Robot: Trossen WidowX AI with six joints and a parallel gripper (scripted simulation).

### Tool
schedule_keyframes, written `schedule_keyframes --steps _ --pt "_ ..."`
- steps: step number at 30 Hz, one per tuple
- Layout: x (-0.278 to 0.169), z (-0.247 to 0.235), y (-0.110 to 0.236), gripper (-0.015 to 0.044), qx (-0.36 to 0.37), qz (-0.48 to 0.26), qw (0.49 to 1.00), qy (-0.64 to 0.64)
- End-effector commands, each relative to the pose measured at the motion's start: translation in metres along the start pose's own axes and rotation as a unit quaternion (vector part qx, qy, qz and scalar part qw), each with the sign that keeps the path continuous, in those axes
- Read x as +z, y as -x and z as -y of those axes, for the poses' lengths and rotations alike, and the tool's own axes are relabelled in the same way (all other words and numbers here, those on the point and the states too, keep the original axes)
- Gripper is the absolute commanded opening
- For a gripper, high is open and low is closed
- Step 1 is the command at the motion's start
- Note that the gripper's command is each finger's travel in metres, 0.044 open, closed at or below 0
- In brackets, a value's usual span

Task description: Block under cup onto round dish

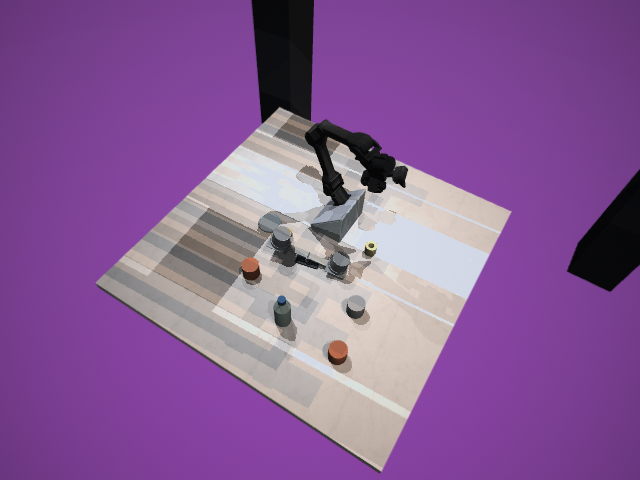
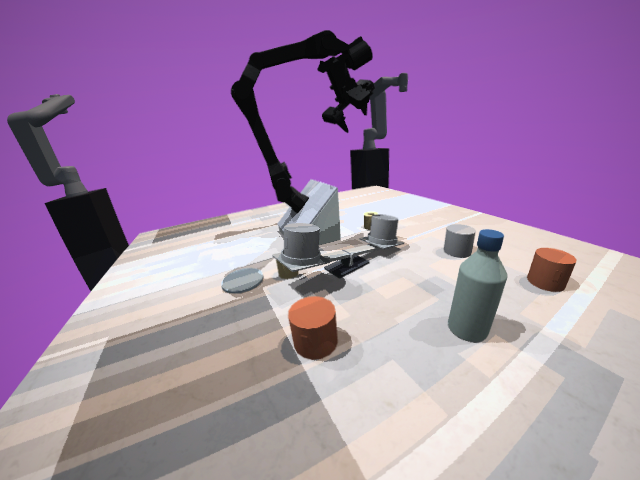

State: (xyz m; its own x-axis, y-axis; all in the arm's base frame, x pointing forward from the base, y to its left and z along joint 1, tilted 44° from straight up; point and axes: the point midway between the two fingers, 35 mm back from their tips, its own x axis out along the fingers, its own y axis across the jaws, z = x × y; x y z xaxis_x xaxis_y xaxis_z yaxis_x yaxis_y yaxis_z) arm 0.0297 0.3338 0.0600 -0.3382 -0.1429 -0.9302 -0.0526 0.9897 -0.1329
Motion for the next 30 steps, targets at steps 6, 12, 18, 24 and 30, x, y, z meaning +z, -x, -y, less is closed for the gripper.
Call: schedule_keyframes --steps 6,12,18,24,30 --pt "0.039 0.055 0.019 0.044 -0.03 0.135 0.989 0.053" --pt "0.062 0.096 0.033 0.044 -0.066 0.225 0.969 0.084" --pt "0.082 0.139 0.048 0.044 -0.113 0.307 0.938 0.11" --pt "0.098 0.181 0.062 0.044 -0.17 0.381 0.9 0.129" --pt "0.108 0.223 0.074 0.044 -0.236 0.444 0.853 0.141"
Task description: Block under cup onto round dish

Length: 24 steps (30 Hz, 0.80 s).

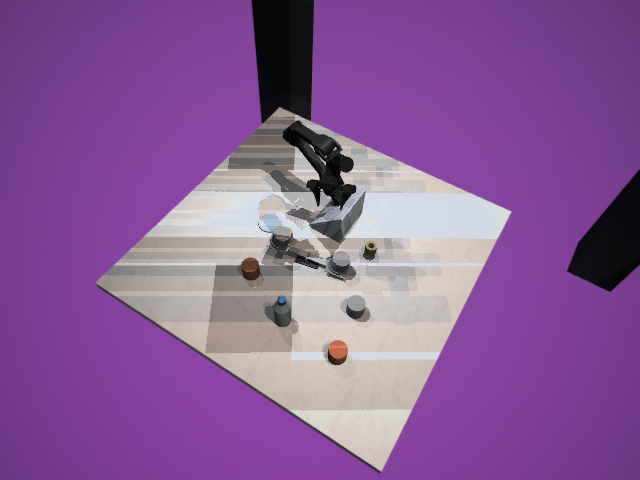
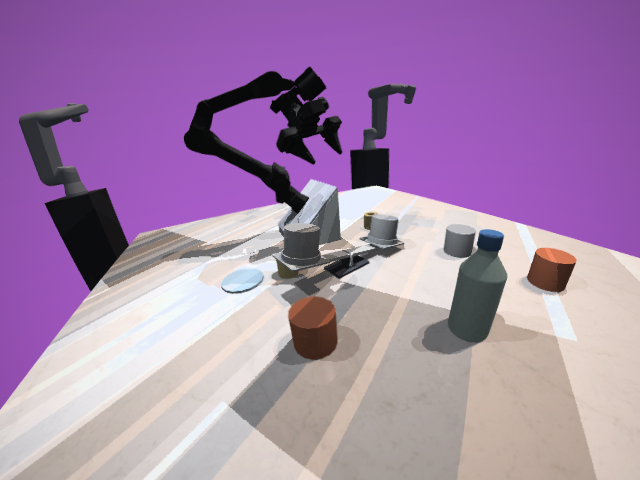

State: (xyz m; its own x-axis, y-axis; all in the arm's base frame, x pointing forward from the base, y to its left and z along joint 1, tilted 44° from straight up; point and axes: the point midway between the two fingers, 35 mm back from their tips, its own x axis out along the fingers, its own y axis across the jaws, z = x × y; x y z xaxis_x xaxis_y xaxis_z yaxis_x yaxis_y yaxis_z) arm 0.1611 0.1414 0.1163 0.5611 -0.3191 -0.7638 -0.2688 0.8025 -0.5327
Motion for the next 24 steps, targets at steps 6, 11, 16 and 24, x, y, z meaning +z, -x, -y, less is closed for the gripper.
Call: schedule_keyframes --steps 6,11,16,24 --pt "-0.005 0.043 -0.01 0.044 -0.078 0.063 0.994 0.033" --pt "-0.002 0.04 -0.012 0.044 -0.078 0.054 0.995 0.011" --pt "0.006 0.03 -0.019 0.044 -0.081 0.024 0.994 -0.064" --pt "0.019 0.014 -0.036 0.044 -0.093 -0.022 0.978 -0.183"
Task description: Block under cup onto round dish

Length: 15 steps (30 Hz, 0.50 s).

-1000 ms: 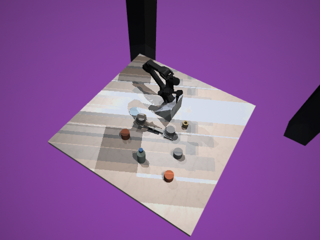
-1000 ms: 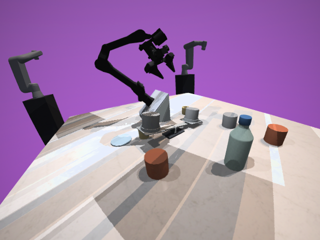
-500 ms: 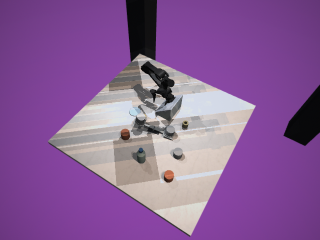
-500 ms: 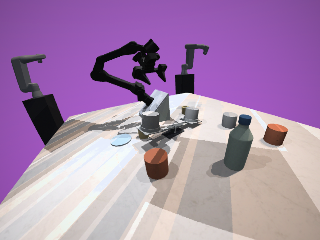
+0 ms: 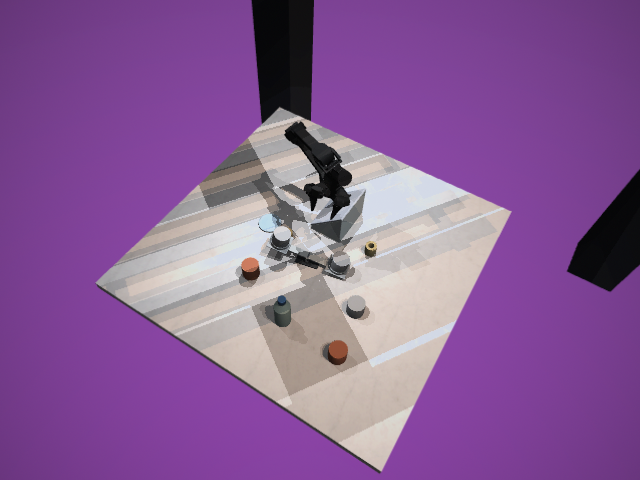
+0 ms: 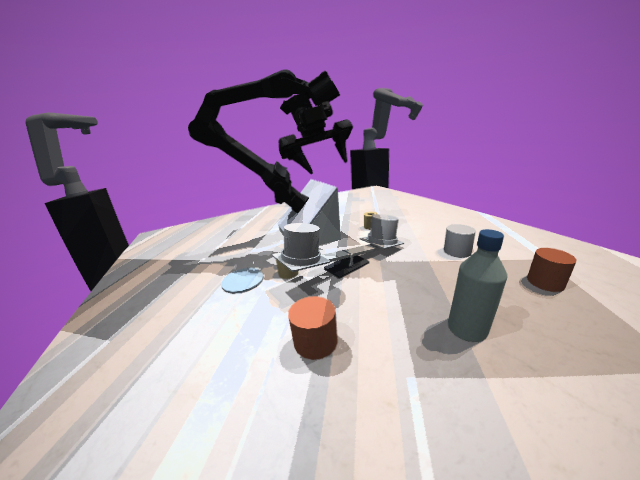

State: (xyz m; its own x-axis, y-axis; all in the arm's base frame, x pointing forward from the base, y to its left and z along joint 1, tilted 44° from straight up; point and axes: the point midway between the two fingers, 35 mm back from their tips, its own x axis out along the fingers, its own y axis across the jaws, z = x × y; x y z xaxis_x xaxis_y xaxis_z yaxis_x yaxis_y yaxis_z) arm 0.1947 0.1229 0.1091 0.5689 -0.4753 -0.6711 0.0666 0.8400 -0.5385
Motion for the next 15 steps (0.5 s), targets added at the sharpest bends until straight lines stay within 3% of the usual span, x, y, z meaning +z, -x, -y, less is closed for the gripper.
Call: schedule_keyframes --steps 1,15 --pt "0.003 -0.01 -0.007 0.044 -0.009 -0.025 0.998 -0.054" --pt "0.008 -0.051 -0.044 0.044 -0.07 -0.106 0.958 -0.257"
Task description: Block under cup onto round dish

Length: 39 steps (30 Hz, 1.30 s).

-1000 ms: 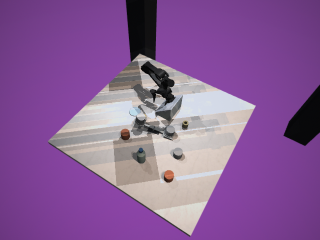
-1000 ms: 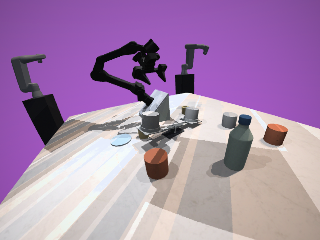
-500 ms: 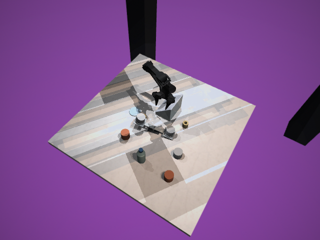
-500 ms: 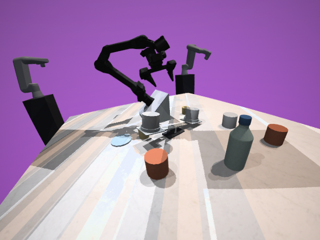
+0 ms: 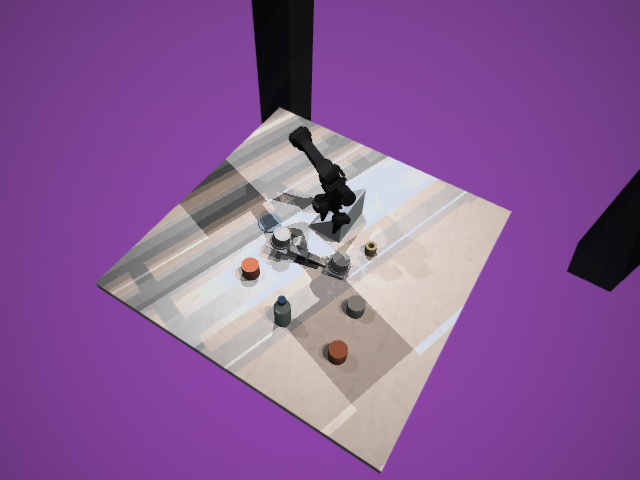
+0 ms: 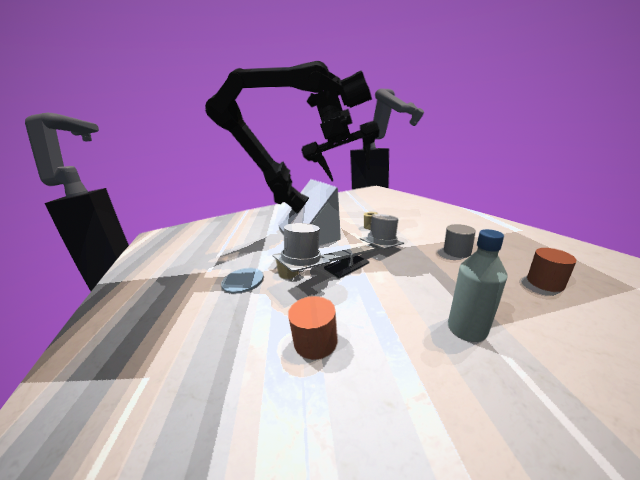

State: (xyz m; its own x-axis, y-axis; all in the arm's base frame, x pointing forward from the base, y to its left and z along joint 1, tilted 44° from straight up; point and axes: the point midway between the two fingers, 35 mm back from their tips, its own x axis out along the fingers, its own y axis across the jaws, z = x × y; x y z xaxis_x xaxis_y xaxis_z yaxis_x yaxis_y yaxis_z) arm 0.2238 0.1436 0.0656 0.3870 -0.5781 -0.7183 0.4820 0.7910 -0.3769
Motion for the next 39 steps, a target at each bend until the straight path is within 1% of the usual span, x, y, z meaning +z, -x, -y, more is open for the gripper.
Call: schedule_keyframes --steps 1,12,23,31,34,39 --pt "-0.003 -0.012 -0.01 0.044 -0.018 -0.02 0.998 -0.057" --pt "-0.016 -0.042 -0.048 0.044 -0.087 -0.062 0.97 -0.22" --pt "-0.036 -0.066 -0.094 0.044 -0.167 -0.083 0.909 -0.373" --pt "-0.037 -0.067 -0.098 0.044 -0.173 -0.084 0.904 -0.381" --pt "-0.041 -0.064 -0.11 0.044 -0.173 -0.084 0.904 -0.382" --pt "-0.042 -0.063 -0.114 0.044 -0.173 -0.084 0.904 -0.382"
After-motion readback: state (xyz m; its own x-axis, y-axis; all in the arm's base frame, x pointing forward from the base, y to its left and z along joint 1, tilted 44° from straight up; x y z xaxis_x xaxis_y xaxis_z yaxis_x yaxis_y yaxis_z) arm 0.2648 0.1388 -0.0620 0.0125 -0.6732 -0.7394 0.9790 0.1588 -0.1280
